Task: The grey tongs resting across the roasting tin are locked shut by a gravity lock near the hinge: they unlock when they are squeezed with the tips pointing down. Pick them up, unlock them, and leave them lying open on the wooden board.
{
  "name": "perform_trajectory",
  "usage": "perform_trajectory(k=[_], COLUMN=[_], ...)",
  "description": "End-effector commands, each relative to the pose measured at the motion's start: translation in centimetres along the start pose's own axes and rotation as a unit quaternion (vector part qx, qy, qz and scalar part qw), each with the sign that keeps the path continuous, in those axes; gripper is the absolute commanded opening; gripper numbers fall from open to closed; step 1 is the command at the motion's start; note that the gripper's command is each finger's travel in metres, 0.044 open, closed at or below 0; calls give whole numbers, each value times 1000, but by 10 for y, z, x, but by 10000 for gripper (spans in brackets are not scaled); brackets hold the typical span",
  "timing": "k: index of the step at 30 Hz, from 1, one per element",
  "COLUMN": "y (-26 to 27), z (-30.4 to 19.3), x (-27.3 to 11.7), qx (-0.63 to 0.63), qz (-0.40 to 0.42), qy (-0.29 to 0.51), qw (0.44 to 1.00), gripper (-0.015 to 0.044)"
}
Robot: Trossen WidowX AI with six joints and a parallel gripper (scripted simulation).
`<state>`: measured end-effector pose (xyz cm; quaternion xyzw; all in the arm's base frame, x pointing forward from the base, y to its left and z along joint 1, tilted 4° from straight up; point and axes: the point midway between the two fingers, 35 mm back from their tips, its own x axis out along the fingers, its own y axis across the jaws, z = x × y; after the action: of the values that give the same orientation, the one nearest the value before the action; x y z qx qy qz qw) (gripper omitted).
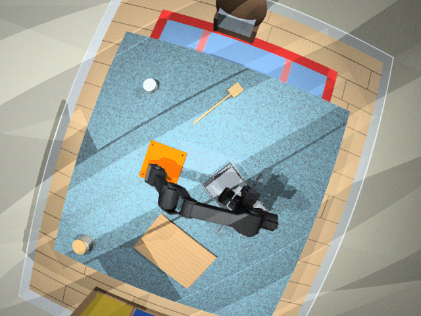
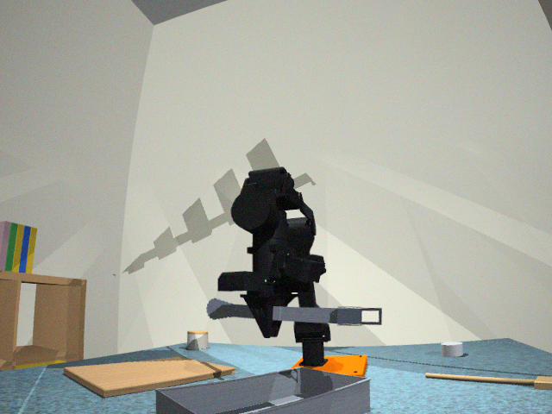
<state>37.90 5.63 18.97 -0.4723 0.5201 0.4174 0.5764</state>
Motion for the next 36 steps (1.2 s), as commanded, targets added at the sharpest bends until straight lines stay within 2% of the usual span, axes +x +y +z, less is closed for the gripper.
perform_trajectory(k=[1,14,36], y=[5,2,-15], z=[-1,-9,-140], x=[-22,-18,-21], qx=[0,15,285], qz=[1,3,-1], qy=[-2,2,6], qw=[1000,1000,959], gripper=[-150,-150,-150])
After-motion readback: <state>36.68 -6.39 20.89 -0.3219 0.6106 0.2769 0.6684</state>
